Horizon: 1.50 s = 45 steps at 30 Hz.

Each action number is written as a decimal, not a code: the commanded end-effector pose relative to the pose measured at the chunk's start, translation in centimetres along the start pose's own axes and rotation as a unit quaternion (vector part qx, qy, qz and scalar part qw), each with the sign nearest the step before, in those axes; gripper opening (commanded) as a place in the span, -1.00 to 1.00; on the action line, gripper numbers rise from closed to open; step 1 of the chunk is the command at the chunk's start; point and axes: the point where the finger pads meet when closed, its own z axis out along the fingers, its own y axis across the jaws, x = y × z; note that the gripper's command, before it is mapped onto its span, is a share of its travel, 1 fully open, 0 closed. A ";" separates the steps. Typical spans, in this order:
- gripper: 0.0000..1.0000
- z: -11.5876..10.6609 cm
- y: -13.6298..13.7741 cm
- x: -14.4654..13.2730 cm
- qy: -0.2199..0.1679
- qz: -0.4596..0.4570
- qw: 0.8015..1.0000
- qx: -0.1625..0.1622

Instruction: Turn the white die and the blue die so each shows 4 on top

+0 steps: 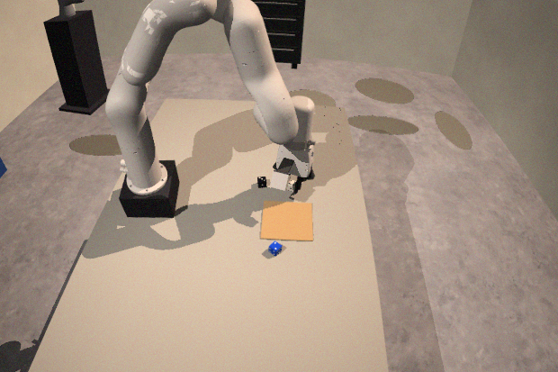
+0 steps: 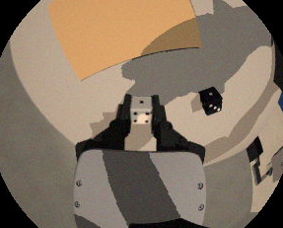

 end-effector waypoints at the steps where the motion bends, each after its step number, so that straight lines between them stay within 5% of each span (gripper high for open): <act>1: -0.58 -0.1 -0.1 -0.1 -0.001 0.000 1.000 0.002; 26: -0.58 -0.5 -0.1 -0.1 -0.001 0.000 1.000 0.002; 39: -0.58 -8.5 -0.1 -0.1 -0.001 0.000 1.000 0.002; 45: -0.58 -9.9 -0.1 -0.1 -0.001 0.000 1.000 0.002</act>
